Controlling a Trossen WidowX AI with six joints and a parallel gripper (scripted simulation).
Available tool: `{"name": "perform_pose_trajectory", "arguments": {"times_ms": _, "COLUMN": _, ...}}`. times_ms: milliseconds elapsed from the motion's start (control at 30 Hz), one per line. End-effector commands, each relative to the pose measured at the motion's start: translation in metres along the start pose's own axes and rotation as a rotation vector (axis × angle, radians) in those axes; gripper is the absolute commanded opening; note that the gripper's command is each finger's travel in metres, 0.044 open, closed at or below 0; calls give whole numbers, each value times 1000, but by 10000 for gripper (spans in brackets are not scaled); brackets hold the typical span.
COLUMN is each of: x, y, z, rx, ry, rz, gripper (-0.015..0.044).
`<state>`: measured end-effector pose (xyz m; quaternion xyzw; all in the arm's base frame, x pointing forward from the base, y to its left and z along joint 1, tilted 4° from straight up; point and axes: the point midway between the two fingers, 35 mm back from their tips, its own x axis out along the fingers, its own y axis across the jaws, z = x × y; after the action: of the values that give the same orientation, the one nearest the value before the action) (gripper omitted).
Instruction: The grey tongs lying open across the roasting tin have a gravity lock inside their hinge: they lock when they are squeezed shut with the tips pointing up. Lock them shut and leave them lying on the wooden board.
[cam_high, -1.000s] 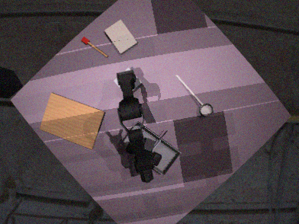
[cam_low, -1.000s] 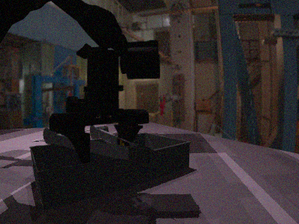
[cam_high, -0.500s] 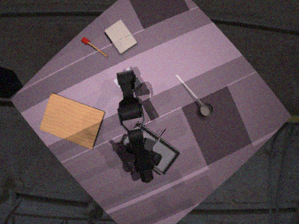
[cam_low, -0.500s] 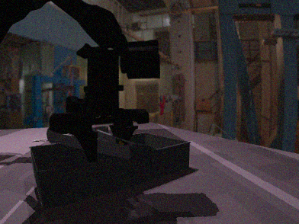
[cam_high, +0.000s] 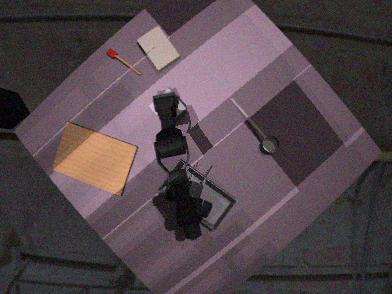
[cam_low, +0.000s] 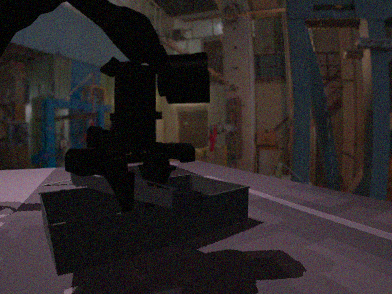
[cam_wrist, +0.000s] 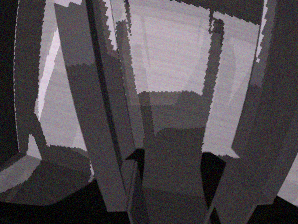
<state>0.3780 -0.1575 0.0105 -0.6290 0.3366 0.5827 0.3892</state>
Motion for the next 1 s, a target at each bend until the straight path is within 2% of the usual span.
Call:
{"name": "perform_pose_trajectory", "arguments": {"times_ms": 0, "x": -1, "y": 0, "z": 0, "rx": 0, "ry": 3, "rz": 2, "gripper": 128}}
{"name": "perform_pose_trajectory", "arguments": {"times_ms": 567, "x": -1, "y": 0, "z": 0, "rx": 0, "ry": 3, "rz": 2, "gripper": 15}}
{"name": "perform_pose_trajectory", "arguments": {"times_ms": 767, "x": -1, "y": 0, "z": 0, "rx": 0, "ry": 3, "rz": 2, "gripper": -143}}
{"name": "perform_pose_trajectory", "arguments": {"times_ms": 967, "x": -9, "y": 0, "z": -1, "rx": 1, "ry": 2, "rz": 2, "gripper": -150}}
